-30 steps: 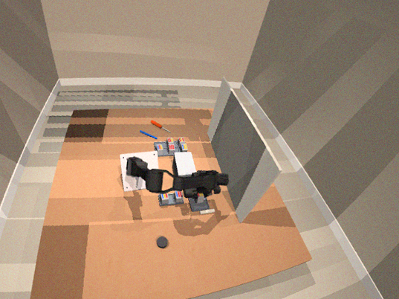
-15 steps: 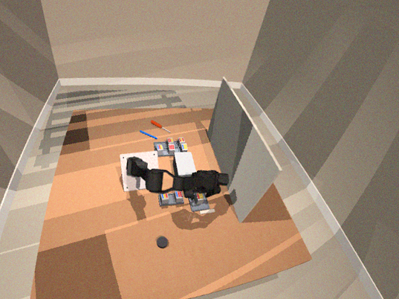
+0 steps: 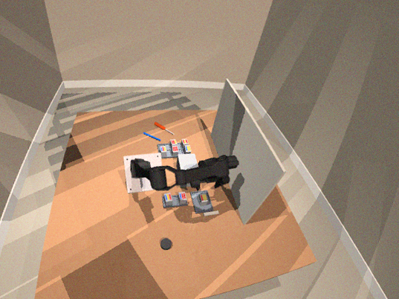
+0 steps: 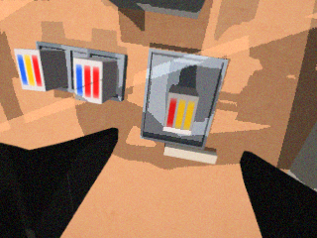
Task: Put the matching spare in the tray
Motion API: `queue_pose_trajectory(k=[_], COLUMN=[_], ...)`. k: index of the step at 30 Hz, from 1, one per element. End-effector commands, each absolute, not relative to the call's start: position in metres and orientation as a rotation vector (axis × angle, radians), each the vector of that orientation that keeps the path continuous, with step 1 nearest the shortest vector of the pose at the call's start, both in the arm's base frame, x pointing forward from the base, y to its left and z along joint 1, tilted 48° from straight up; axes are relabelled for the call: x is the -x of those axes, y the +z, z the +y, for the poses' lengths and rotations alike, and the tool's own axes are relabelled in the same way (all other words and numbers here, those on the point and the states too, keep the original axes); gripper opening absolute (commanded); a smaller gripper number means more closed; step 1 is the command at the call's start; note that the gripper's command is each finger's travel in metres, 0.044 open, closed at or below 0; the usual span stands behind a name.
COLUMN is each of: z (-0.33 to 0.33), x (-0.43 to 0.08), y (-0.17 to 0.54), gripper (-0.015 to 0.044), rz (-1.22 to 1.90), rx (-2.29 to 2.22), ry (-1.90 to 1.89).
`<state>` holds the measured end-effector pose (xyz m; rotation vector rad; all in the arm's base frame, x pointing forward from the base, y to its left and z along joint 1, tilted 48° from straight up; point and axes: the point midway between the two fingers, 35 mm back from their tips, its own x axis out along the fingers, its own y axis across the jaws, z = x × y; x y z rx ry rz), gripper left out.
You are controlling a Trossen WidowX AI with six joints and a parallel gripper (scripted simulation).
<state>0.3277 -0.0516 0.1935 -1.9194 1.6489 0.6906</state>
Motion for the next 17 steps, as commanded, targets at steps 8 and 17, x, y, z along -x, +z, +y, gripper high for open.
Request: queue_pose_trajectory(k=[8, 17], z=[-0.0498, -0.0498], x=[-0.3254, -0.3254], y=[0.1962, 0.1962], gripper=[0.0440, 0.0440], rz=[1.655, 1.655], rx=[1.917, 1.917], ry=[0.692, 0.692])
